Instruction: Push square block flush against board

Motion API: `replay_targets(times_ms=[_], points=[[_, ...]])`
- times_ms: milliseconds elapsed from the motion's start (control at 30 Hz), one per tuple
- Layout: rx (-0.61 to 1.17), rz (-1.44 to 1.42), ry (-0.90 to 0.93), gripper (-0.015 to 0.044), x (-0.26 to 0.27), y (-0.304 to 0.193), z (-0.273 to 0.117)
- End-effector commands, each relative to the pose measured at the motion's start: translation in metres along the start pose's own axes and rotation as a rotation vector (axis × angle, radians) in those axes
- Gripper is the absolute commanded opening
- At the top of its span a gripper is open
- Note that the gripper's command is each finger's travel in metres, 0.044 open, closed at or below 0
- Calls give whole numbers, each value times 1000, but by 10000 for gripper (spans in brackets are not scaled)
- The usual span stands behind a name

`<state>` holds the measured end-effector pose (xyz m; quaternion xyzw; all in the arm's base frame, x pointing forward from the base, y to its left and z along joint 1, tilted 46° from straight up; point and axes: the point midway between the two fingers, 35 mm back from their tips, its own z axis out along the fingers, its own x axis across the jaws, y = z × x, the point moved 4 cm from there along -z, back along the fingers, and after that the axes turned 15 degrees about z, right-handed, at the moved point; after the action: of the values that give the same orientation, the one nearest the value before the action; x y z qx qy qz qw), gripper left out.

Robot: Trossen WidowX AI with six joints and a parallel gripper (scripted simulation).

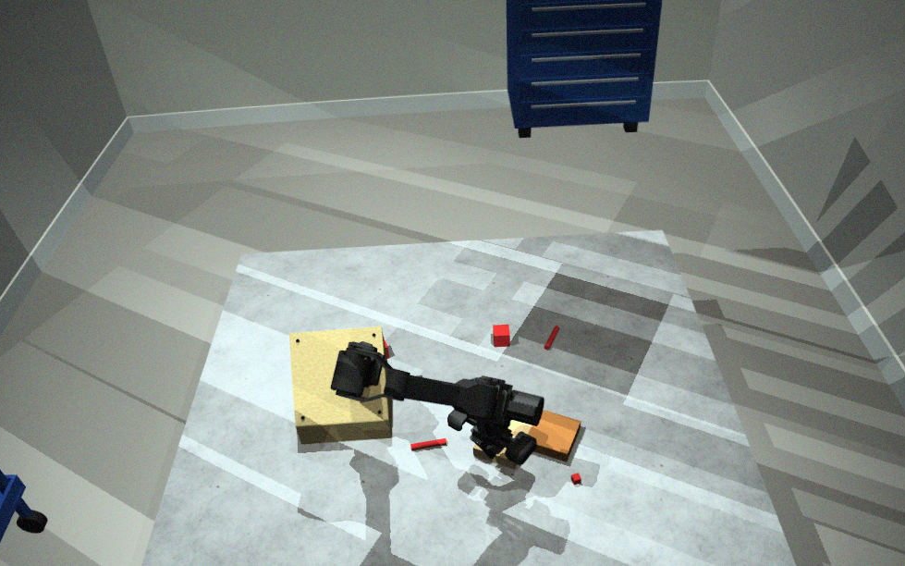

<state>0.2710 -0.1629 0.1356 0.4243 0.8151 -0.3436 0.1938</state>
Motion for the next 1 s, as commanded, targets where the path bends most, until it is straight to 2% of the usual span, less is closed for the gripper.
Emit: replay_targets(times_ms=[0,100,967], points=[[5,-8,10,0,0,-2,32],[7,-9,4,0,1,-3,51],[6,-8,6,0,8,23,52]])
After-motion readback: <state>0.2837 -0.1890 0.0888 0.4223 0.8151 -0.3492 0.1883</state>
